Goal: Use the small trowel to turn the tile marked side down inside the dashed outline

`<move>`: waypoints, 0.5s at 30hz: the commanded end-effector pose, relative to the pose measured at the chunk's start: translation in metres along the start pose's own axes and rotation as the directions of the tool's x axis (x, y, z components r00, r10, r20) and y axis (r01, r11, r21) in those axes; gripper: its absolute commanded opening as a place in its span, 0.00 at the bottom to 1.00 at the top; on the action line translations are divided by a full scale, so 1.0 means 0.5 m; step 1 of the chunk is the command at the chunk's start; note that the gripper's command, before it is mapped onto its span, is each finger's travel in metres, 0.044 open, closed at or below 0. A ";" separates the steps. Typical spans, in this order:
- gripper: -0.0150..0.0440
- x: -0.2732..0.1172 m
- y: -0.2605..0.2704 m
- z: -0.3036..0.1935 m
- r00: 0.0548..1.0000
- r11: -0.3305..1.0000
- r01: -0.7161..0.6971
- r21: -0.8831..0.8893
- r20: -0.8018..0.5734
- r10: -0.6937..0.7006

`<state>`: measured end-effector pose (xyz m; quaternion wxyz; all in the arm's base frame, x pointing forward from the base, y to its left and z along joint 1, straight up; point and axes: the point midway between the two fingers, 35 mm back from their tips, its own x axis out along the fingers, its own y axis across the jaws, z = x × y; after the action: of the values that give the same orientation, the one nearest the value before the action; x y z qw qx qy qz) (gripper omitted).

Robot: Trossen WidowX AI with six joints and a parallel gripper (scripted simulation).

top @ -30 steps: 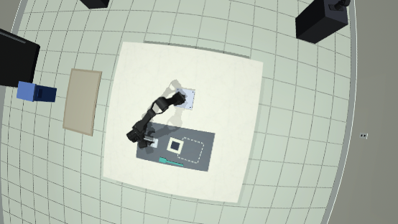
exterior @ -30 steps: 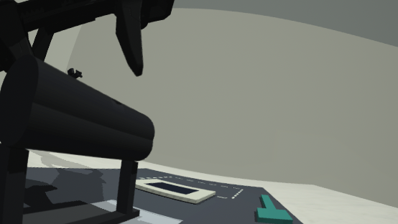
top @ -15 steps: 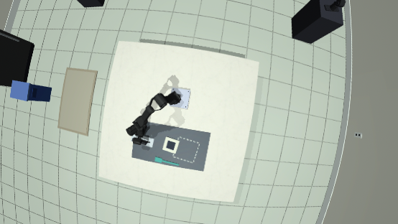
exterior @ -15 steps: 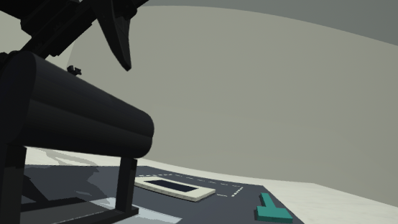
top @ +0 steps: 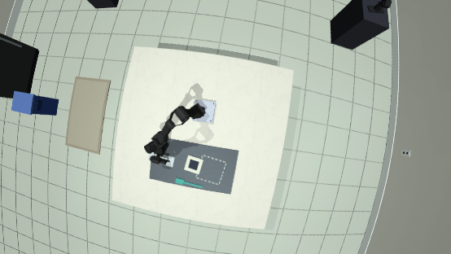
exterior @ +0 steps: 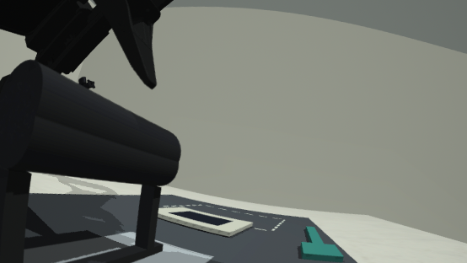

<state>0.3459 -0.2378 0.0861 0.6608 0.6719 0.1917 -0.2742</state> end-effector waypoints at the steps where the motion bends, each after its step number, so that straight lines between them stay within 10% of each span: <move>1: 0.76 0.014 0.002 0.002 1.000 1.000 -0.002 0.003 0.001 0.002; 15: 0.76 0.058 0.004 0.002 1.000 1.000 -0.004 0.004 0.001 0.004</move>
<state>0.3634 -0.2399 0.0718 0.6593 0.6735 0.1927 -0.2732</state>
